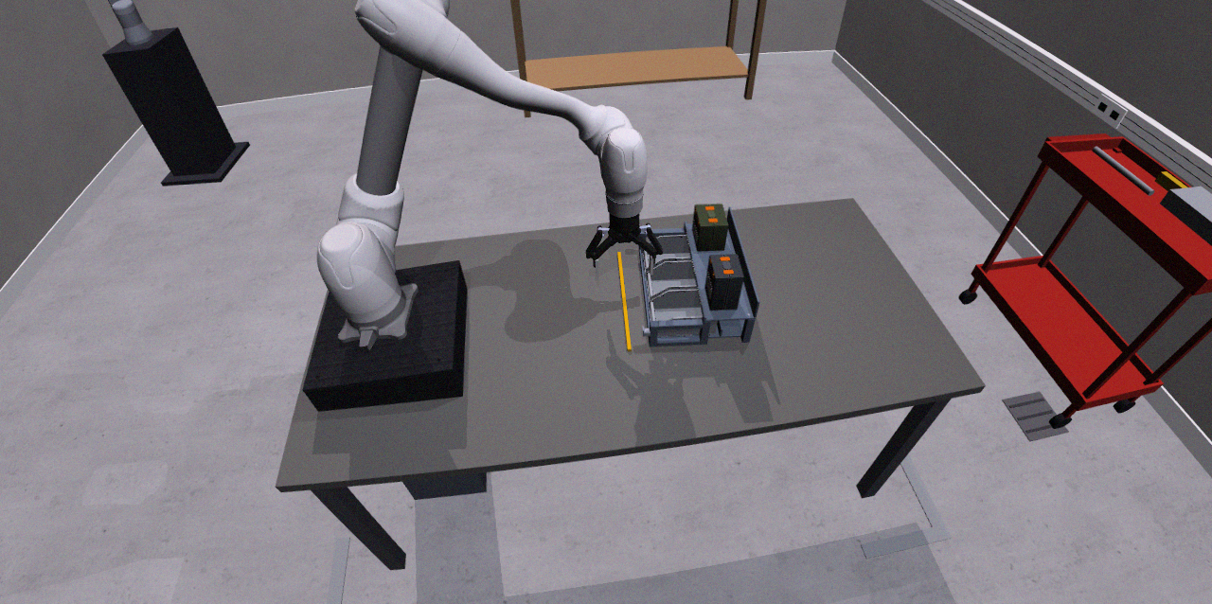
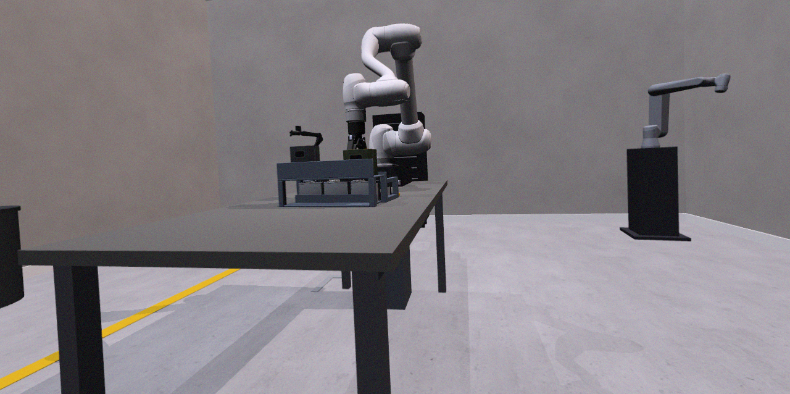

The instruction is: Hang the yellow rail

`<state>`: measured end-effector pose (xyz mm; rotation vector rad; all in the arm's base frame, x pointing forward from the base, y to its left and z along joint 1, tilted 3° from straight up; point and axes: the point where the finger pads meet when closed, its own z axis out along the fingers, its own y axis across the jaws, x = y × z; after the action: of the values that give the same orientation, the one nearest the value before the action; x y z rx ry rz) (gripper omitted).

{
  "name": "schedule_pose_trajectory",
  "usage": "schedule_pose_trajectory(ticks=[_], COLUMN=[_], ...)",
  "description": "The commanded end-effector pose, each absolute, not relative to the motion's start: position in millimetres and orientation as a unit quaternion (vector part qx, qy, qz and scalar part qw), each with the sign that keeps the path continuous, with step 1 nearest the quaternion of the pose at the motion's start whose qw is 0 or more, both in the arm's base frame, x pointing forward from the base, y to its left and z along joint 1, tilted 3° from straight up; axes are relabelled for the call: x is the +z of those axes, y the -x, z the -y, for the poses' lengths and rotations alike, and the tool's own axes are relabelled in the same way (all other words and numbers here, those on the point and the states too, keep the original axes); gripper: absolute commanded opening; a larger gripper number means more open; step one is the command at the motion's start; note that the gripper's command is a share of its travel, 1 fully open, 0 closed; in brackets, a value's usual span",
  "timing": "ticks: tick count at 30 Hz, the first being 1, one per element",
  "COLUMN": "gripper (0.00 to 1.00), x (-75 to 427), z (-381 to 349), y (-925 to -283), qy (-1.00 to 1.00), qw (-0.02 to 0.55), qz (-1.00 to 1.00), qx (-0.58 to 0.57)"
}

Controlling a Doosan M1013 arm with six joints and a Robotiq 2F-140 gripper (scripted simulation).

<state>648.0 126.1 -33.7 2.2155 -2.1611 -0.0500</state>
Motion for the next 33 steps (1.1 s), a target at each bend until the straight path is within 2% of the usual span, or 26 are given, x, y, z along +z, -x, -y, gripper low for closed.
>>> schedule_pose_trajectory(ticks=[1, 33], gripper=[1.0, 1.0], x=[-33.5, -27.8], z=[-126.2, -123.9], y=[-648.0, -647.8], qy=[-0.716, -0.716], qw=[0.023, 0.023], qz=[0.698, 0.698], qx=[-0.016, -0.016])
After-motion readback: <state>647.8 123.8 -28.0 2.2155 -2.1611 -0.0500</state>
